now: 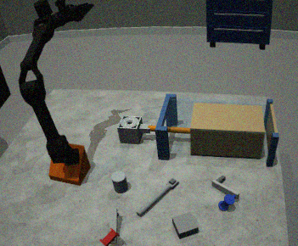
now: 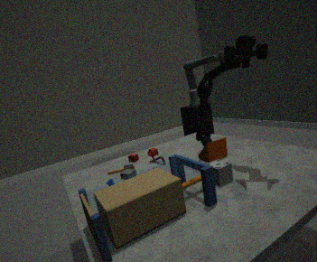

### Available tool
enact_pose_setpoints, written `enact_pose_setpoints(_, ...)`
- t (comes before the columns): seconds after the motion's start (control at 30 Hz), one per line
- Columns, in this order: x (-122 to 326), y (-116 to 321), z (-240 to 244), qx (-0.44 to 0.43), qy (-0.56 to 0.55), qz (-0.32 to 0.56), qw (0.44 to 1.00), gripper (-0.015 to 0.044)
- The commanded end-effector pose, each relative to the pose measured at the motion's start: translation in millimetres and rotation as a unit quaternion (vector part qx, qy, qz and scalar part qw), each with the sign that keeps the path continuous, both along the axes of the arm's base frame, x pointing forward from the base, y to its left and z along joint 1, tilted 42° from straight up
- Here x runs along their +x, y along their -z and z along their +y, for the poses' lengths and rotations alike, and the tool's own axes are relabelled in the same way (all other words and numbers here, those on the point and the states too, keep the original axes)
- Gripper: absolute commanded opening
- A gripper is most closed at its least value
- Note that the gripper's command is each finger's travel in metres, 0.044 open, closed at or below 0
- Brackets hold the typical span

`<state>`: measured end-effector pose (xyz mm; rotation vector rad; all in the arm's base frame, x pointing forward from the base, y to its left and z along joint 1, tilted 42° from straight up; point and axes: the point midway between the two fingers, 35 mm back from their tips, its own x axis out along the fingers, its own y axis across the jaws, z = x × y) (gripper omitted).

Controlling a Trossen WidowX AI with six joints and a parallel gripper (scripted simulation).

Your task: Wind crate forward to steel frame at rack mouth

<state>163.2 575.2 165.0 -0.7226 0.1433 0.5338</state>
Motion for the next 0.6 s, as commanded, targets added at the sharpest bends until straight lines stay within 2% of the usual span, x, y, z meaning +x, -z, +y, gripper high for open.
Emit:
enact_pose_setpoints(0.0,63.0,-6.1,-35.6,0.010,0.066,0.026,0.997,0.0440)
enact_pose_setpoints(0.3,183.0,-20.1,-144.8,0.042,0.224,0.074,0.971,0.0440)
enact_pose_setpoints(0.57,254.6,-31.7,-271.0,0.082,0.373,0.110,0.918,0.0440)
